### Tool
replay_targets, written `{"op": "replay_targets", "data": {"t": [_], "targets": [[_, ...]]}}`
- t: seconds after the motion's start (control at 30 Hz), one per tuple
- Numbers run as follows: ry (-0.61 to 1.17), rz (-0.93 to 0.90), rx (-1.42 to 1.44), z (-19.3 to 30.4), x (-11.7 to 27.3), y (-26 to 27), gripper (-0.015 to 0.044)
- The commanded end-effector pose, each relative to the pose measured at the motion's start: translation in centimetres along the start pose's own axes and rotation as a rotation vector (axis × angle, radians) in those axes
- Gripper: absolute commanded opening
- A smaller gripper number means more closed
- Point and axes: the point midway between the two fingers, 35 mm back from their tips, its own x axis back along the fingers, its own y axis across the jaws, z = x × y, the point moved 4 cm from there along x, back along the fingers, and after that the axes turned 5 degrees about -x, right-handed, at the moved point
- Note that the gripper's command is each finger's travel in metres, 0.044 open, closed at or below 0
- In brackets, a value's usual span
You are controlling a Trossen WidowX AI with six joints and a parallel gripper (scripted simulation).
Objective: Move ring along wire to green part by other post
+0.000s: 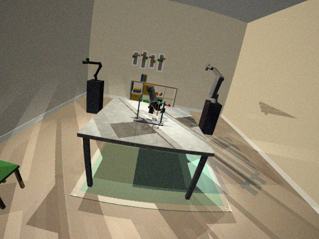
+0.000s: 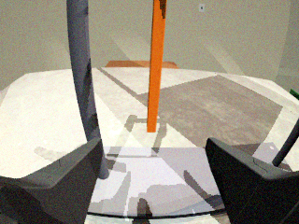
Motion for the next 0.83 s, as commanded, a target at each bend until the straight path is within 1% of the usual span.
{"op": "replay_targets", "data": {"t": [0.0, 0.03, 0.8], "targets": [[-0.007, 0.001, -0.007, 0.11, 1.42, -0.24, 0.0423], [-0.007, 0.001, -0.007, 0.13, 1.50, -0.25, 0.0440], [-0.007, 0.001, -0.007, 0.13, 1.50, -0.25, 0.0440]]}}
